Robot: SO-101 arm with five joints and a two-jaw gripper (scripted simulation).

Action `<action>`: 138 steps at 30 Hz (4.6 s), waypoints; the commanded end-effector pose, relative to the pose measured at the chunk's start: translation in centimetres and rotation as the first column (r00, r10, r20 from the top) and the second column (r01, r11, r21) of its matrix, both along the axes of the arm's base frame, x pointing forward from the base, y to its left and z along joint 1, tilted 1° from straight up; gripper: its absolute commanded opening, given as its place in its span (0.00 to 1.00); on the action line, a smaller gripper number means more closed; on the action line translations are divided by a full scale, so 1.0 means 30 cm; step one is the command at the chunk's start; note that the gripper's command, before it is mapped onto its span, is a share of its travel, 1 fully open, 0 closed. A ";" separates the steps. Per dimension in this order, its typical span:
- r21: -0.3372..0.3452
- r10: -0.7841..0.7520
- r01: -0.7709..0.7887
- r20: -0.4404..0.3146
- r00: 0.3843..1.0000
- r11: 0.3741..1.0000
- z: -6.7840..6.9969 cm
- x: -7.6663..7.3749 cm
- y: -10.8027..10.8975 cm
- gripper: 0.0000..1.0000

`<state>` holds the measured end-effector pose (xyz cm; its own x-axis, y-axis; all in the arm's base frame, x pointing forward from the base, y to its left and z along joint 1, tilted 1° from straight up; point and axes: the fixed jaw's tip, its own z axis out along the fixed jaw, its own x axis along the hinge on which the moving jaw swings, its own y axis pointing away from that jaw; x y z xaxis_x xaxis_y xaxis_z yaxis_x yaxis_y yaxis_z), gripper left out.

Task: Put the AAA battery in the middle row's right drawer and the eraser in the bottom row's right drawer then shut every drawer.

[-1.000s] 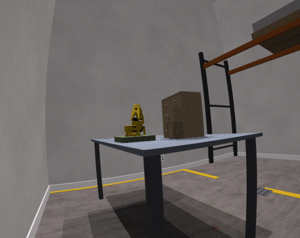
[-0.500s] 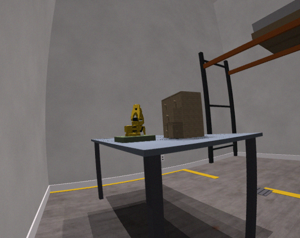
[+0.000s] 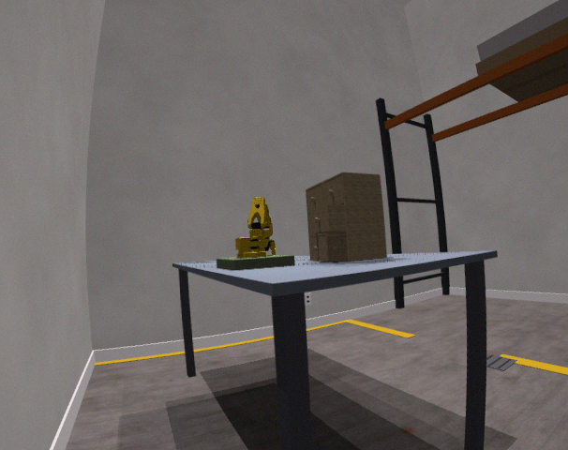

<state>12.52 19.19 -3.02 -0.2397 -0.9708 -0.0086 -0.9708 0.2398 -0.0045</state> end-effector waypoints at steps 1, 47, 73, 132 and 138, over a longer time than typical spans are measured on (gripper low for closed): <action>-0.015 0.008 -0.008 -0.012 1.000 1.000 -0.017 -0.010 -0.014 0.19; -0.015 0.008 -0.008 -0.012 1.000 1.000 -0.020 -0.011 -0.016 0.06; -0.015 0.008 -0.008 -0.012 1.000 1.000 -0.020 -0.011 -0.016 0.00; -0.015 -0.460 0.460 -0.009 0.888 0.888 0.175 -0.011 -0.223 0.00; -0.015 -0.571 0.571 -0.009 0.821 0.821 0.167 -0.025 -0.278 0.00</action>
